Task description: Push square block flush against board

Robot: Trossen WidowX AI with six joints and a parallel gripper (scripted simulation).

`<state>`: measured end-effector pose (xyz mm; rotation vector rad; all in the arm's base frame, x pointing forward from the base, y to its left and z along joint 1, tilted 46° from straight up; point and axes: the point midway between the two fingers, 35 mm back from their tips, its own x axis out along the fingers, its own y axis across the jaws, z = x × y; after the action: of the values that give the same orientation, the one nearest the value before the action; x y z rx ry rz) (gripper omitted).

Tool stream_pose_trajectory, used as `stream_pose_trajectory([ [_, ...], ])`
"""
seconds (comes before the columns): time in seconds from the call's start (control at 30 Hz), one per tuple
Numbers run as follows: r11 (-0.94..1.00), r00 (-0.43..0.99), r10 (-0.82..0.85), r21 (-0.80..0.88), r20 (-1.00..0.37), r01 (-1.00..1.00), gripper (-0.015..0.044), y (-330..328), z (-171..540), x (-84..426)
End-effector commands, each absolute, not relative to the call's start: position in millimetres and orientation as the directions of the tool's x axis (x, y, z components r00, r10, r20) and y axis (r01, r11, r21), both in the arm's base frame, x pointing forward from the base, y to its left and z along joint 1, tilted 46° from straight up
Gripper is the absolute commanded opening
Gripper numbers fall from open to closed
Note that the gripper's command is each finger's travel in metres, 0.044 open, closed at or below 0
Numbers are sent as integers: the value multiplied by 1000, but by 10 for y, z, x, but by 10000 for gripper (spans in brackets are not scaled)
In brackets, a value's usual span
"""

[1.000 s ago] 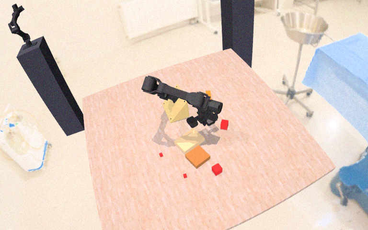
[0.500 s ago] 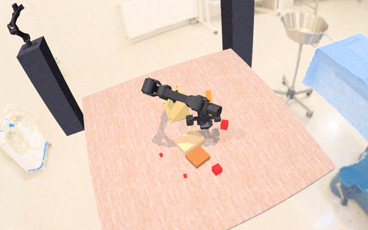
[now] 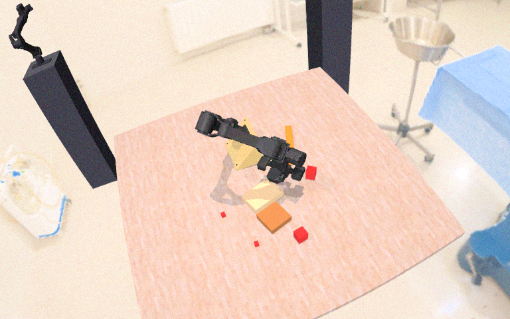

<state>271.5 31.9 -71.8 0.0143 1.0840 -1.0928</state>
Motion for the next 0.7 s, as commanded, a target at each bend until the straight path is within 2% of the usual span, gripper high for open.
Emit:
stream_pose_trajectory([
  [0.0, 453, 33, -708, -417, -706, 788, 0, 275, -737, 2711],
  [0.37, 236, 31, -710, -196, -704, 952, 0, 157, -801, 2707],
  [0.67, 232, 31, -710, -192, -704, 954, 0, 135, -780, 2719],
])
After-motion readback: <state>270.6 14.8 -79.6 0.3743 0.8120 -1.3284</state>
